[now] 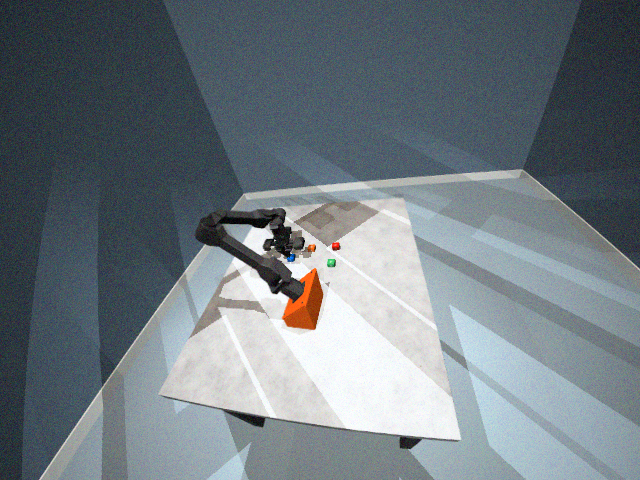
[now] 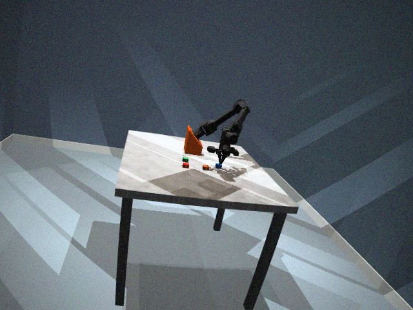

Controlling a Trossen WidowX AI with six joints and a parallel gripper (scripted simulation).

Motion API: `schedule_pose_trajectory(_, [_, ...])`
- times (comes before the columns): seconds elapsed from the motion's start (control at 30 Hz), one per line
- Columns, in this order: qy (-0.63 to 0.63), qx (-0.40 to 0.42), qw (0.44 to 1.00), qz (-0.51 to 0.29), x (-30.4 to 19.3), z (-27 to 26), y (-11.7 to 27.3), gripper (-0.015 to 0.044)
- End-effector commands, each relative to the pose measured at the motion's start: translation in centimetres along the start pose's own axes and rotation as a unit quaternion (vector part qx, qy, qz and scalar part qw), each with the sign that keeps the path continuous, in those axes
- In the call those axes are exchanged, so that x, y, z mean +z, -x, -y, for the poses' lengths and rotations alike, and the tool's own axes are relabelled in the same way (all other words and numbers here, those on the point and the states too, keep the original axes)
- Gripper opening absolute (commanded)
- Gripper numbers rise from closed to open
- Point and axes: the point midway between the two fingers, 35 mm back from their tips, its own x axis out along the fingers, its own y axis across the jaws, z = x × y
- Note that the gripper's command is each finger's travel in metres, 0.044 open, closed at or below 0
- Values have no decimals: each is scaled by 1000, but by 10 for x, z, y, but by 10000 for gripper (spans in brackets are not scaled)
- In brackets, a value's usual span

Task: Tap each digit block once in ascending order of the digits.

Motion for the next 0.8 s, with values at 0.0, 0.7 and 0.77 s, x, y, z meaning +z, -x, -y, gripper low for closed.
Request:
schedule_pose_trajectory(0.0, [-3,-2,1000,-2,-1,2,18,20])
schedule_pose_trajectory(0.7, [-5,-3,1000,-4,-24,-67,107,387])
schedule_pose_trajectory(0.77, [-5,-3,1000,-4,-24,-67,107,400])
